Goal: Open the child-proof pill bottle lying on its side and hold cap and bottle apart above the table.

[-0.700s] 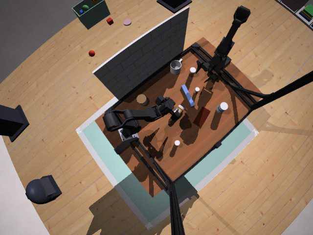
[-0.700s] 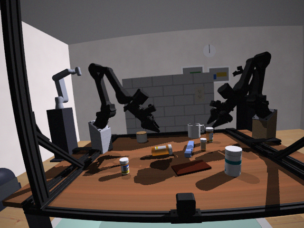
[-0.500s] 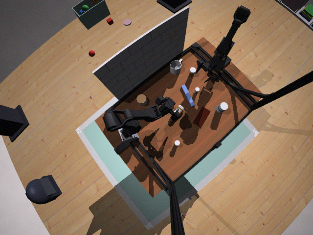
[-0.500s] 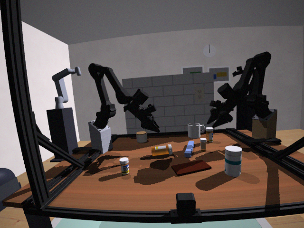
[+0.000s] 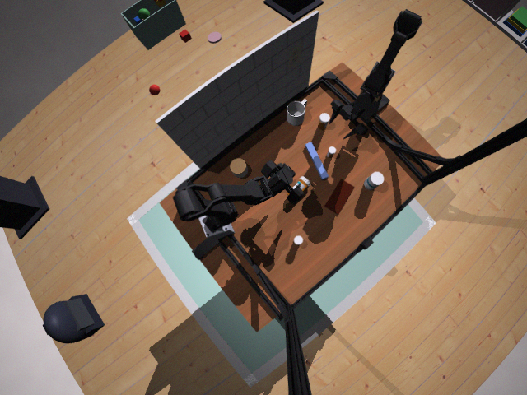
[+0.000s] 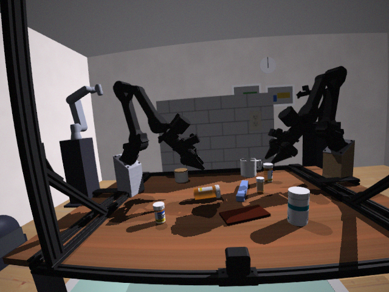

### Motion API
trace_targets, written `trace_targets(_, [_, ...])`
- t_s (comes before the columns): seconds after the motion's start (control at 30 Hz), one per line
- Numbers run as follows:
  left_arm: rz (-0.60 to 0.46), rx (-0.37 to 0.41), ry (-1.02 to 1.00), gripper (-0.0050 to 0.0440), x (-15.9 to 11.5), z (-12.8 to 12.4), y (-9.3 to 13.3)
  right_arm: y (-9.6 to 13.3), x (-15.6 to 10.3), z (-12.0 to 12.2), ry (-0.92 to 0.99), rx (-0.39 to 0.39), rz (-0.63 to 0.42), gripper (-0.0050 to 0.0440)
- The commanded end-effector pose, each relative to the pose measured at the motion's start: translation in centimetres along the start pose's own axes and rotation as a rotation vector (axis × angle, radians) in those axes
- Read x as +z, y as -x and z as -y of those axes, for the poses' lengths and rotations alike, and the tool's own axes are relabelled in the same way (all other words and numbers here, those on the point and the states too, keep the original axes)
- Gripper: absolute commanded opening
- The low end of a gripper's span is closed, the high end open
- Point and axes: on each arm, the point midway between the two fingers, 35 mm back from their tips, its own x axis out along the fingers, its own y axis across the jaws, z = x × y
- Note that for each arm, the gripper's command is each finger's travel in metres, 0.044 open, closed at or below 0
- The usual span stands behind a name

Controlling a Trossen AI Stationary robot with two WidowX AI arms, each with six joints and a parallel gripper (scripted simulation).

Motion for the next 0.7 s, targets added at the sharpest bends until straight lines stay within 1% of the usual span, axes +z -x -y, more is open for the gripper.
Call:
trace_targets(0.0, [-0.029, -0.003, 0.001, 0.0440, 0.1, 0.2, -0.3, 0.0, 0.0, 0.0, 0.000, 0.000, 0.000, 0.0440])
trace_targets(0.1, [-0.108, -0.007, 0.003, 0.0440, 0.0, 0.7, -1.0, 0.0, 0.0, 0.0, 0.000, 0.000, 0.000, 0.0440])
trace_targets(0.2, [-0.233, -0.010, 0.009, 0.0440, -0.2, 1.5, -1.9, 0.0, 0.0, 0.0, 0.000, 0.000, 0.000, 0.0440])
trace_targets(0.23, [-0.261, -0.016, 0.017, 0.0440, 0.1, 1.9, -2.4, 0.0, 0.0, 0.0, 0.000, 0.000, 0.000, 0.0440])
trace_targets(0.33, [-0.353, -0.015, 0.025, 0.0440, -0.1, 2.4, -3.0, 0.0, 0.0, 0.0, 0.000, 0.000, 0.000, 0.0440])
trace_targets(0.4, [-0.353, -0.015, 0.025, 0.0440, -0.1, 2.4, -3.0, 0.0, 0.0, 0.0, 0.000, 0.000, 0.000, 0.0440])
trace_targets(0.43, [-0.408, -0.008, 0.024, 0.0440, -0.7, 2.4, -3.0, 0.0, 0.0, 0.0, 0.000, 0.000, 0.000, 0.0440])
trace_targets(0.47, [-0.453, -0.007, 0.031, 0.0440, -0.7, 2.7, -3.3, 0.0, 0.0, 0.0, 0.000, 0.000, 0.000, 0.0440])
trace_targets(0.67, [-0.640, 0.007, 0.057, 0.0440, -1.1, 3.6, -3.9, 0.0, 0.0, 0.0, 0.000, 0.000, 0.000, 0.0440])
